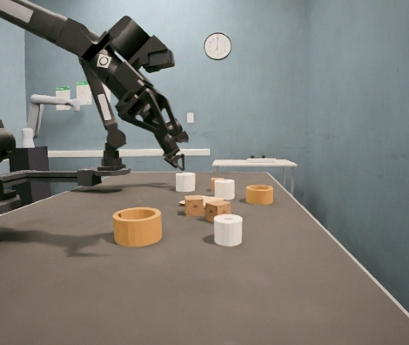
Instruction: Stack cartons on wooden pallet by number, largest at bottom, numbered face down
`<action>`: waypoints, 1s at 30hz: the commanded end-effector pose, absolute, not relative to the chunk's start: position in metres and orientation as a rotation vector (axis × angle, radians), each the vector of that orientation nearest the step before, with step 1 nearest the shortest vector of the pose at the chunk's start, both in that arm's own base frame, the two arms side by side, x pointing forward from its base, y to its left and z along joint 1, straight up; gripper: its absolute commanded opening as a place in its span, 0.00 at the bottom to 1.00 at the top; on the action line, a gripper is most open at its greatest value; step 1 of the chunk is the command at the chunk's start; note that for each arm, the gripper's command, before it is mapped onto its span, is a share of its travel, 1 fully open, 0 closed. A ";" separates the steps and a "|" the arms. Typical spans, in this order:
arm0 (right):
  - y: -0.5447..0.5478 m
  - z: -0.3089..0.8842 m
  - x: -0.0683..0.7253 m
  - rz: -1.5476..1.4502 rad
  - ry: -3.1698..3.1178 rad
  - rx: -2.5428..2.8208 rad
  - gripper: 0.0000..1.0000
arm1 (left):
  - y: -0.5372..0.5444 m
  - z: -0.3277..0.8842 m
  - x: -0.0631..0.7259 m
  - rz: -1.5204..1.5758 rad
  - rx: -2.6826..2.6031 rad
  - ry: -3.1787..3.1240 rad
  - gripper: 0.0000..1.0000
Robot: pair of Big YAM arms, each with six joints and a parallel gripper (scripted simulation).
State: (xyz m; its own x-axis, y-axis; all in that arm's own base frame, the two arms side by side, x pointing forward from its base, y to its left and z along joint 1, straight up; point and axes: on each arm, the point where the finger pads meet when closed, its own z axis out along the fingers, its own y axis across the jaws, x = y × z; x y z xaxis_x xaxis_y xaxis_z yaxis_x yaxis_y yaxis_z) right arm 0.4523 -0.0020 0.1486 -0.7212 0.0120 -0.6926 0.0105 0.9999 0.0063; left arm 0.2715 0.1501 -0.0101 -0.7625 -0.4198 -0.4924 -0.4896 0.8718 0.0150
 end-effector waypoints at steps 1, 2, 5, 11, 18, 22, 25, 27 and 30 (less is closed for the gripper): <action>-0.002 0.169 0.465 -0.004 2.341 -0.002 1.00 | 0.155 0.000 0.290 0.191 -0.667 2.539 0.89; -0.002 0.169 0.465 -0.004 2.341 -0.002 1.00 | 0.154 0.005 0.294 0.180 -0.669 2.516 0.77; -0.002 0.169 0.465 -0.004 2.341 -0.002 1.00 | 0.140 0.022 0.318 0.110 -0.598 2.458 0.74; -0.002 0.169 0.465 -0.004 2.341 -0.002 1.00 | 0.071 0.042 0.388 -0.154 -0.171 2.433 0.74; -0.002 0.169 0.465 -0.004 2.341 -0.002 1.00 | -0.003 0.060 0.437 -0.345 0.206 2.378 0.74; -0.002 0.169 0.465 -0.004 2.341 -0.002 1.00 | -0.077 0.066 0.462 -0.501 0.489 2.348 0.74; -0.002 0.169 0.465 -0.004 2.341 -0.002 1.00 | -0.136 0.064 0.470 -0.585 0.714 2.336 0.74; -0.002 0.169 0.465 -0.004 2.341 -0.002 1.00 | -0.172 0.058 0.469 -0.613 0.860 2.346 0.74; -0.002 0.169 0.465 -0.004 2.341 -0.002 1.00 | -0.223 0.045 0.462 -0.616 1.075 2.377 0.74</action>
State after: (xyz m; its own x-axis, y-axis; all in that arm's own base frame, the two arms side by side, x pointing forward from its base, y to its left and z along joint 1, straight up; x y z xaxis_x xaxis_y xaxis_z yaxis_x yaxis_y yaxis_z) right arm 0.4523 -0.0020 0.1486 -0.7212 0.0120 -0.6926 0.0105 0.9999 0.0063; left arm 0.4506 -0.1807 0.0496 -0.6697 0.4196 -0.6127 0.6671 0.7025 -0.2480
